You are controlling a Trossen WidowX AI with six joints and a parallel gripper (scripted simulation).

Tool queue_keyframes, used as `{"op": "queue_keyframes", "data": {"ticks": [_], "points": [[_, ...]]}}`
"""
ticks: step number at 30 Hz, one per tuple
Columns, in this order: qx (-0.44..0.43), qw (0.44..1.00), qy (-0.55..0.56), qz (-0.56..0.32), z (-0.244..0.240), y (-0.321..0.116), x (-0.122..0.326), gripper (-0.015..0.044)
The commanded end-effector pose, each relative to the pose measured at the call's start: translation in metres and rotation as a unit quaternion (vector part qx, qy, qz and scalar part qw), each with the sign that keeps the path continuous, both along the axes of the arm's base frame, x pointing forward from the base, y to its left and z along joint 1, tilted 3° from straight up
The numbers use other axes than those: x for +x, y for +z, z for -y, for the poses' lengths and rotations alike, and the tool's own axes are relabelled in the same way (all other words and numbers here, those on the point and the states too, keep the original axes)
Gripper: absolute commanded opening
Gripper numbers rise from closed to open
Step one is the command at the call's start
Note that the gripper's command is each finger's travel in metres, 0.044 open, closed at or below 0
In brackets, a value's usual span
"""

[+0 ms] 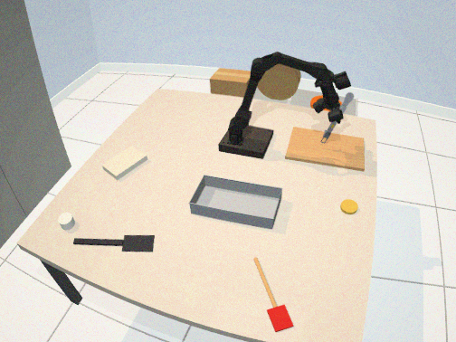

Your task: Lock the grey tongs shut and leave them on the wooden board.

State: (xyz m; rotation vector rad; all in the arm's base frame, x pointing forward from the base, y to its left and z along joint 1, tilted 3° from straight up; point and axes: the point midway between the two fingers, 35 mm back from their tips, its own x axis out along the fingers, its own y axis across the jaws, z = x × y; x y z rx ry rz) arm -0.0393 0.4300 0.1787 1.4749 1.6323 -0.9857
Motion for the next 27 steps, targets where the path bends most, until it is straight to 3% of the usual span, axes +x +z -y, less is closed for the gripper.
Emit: {"op": "queue_keyframes", "data": {"ticks": [1, 27], "points": [[0.028, 1.0, -0.005, -0.006, -0.0013, 0.0034, -0.0003, -0.015], [0.196, 0.98, -0.02, -0.034, 0.0016, 0.0023, 0.0026, -0.015]]}}
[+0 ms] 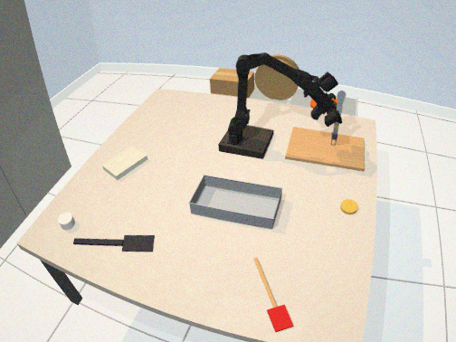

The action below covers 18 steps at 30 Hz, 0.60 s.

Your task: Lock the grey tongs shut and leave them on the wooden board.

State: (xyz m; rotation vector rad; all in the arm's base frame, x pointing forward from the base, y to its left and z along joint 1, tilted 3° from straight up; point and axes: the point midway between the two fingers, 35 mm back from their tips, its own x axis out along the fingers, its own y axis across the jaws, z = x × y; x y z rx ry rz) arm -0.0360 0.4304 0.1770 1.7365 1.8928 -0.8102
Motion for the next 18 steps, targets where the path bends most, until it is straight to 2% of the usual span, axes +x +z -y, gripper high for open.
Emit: {"op": "queue_keyframes", "data": {"ticks": [1, 18], "points": [[0.029, 1.0, 0.005, -0.001, 0.003, 0.004, -0.001, -0.015], [0.139, 0.99, 0.024, 0.007, 0.025, 0.002, -0.002, -0.015]]}}
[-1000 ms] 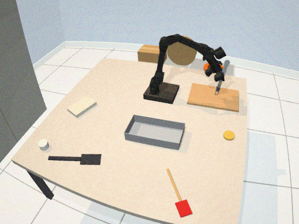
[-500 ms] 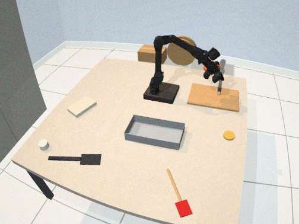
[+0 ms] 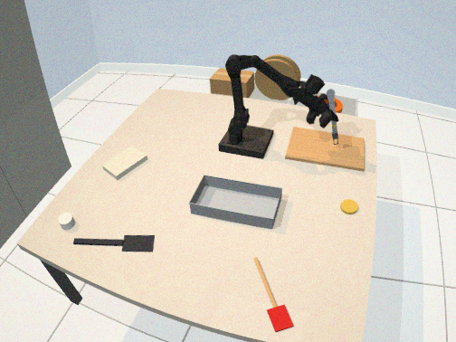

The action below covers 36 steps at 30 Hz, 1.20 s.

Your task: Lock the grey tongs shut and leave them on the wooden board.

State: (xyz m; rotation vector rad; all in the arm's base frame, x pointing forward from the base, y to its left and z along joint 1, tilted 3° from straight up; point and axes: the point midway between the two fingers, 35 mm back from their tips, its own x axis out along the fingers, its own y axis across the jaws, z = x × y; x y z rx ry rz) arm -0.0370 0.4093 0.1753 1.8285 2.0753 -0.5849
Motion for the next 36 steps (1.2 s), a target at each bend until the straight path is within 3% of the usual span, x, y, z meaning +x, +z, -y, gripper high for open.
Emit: {"op": "queue_keyframes", "data": {"ticks": [1, 15, 36], "points": [[0.029, 1.0, 0.007, 0.003, 0.006, 0.004, -0.001, -0.015], [0.116, 0.993, 0.019, 0.013, 0.034, 0.004, -0.001, -0.015], [0.117, 0.993, 0.019, 0.013, 0.034, 0.004, -0.001, -0.015]]}}
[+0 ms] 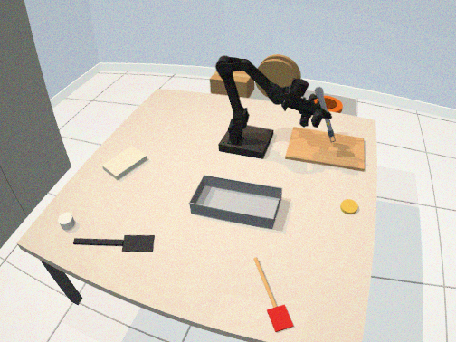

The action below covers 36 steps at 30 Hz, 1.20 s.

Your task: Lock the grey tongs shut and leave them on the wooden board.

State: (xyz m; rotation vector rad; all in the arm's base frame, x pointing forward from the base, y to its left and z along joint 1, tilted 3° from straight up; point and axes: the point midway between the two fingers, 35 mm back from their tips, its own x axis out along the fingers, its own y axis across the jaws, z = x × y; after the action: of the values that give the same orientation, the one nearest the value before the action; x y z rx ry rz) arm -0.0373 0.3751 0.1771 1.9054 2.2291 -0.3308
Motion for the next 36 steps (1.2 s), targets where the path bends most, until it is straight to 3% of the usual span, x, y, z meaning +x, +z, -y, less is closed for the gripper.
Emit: {"op": "queue_keyframes", "data": {"ticks": [1, 19, 36], "points": [[0.004, 1.0, 0.003, 0.002, 0.0, 0.002, -0.001, -0.015], [-0.001, 1.0, 0.002, 0.002, -0.002, 0.002, 0.0, -0.015], [-0.103, 0.995, -0.004, 0.0, -0.034, 0.003, -0.002, -0.015]]}}
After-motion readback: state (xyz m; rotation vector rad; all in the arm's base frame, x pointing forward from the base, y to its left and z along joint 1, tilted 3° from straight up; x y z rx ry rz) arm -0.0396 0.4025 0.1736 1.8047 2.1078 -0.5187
